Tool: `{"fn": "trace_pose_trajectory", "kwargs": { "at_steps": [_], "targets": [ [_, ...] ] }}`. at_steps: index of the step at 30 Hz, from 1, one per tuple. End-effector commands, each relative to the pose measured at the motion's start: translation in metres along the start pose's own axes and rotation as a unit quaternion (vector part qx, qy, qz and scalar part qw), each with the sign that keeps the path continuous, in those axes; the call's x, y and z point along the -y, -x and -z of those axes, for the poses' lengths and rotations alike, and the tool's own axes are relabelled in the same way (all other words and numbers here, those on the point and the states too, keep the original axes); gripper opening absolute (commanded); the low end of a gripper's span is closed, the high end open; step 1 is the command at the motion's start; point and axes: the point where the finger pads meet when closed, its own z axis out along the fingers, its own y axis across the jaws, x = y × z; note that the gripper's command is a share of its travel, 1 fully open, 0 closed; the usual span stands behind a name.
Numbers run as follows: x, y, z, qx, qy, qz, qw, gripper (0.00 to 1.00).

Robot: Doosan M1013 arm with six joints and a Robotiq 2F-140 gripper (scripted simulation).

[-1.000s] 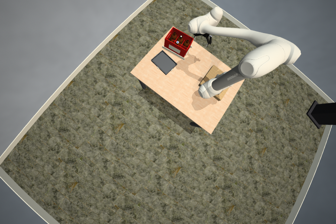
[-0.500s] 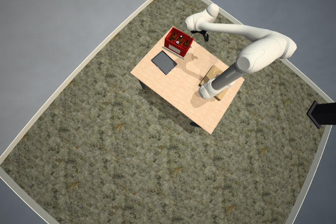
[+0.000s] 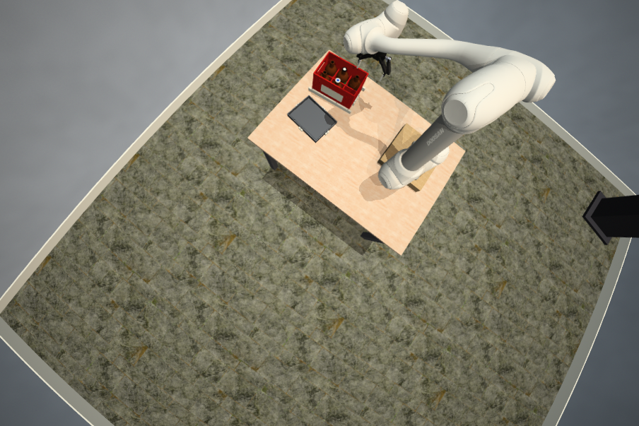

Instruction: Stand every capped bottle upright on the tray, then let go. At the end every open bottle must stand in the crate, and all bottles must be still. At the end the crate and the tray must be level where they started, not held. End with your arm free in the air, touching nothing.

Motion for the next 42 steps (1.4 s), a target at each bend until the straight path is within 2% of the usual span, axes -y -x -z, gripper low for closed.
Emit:
{"fn": "trace_pose_trajectory", "kwargs": {
  "at_steps": [1,26,29,42],
  "targets": [
    [-0.012,0.001,0.0,0.0,0.0,0.0,1.0,1.0],
    [-0.084,0.01,0.0,0.0,0.0,0.0,1.0,1.0],
    [-0.084,0.01,0.0,0.0,0.0,0.0,1.0,1.0],
    [-0.127,0.016,0.0,0.0,0.0,0.0,1.0,1.0]
  ]
}}
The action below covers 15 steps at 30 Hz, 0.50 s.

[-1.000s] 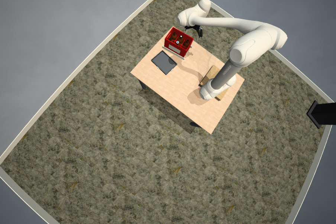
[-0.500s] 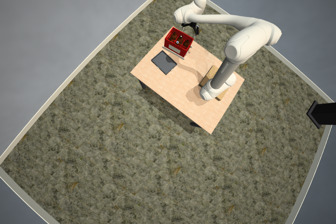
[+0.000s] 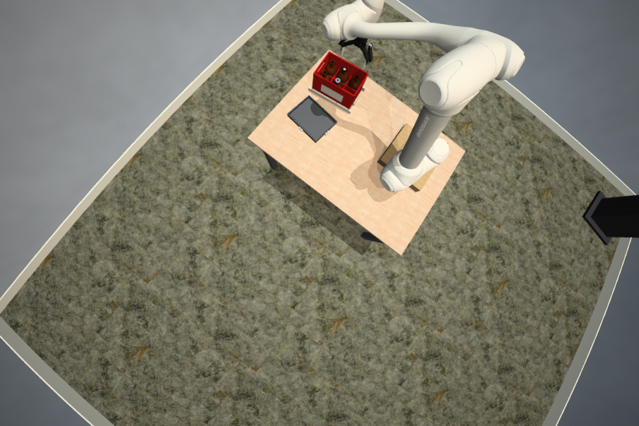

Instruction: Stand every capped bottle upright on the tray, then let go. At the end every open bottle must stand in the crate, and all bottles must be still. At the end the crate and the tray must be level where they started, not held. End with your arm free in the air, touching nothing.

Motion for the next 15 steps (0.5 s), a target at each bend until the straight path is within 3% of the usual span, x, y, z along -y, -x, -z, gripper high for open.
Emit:
{"fn": "trace_pose_trajectory", "kwargs": {
  "at_steps": [1,15],
  "targets": [
    [-0.012,0.002,0.0,0.0,0.0,0.0,1.0,1.0],
    [-0.021,0.003,0.0,0.0,0.0,0.0,1.0,1.0]
  ]
}}
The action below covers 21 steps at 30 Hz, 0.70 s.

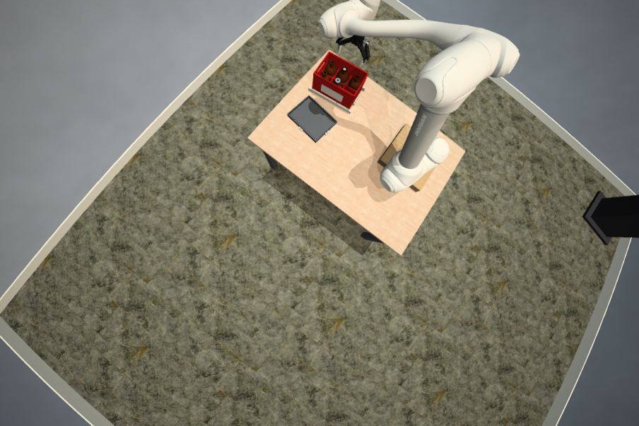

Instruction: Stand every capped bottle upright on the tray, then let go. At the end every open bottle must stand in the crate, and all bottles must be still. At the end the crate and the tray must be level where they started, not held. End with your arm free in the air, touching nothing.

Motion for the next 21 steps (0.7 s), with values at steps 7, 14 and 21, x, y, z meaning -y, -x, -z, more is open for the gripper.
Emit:
{"fn": "trace_pose_trajectory", "kwargs": {
  "at_steps": [7,14,21],
  "targets": [
    [-0.0046,0.0006,0.0001,0.0,0.0,0.0,1.0,1.0],
    [-0.0046,0.0006,0.0001,0.0,0.0,0.0,1.0,1.0],
    [-0.0046,0.0006,0.0001,0.0,0.0,0.0,1.0,1.0]
  ]
}}
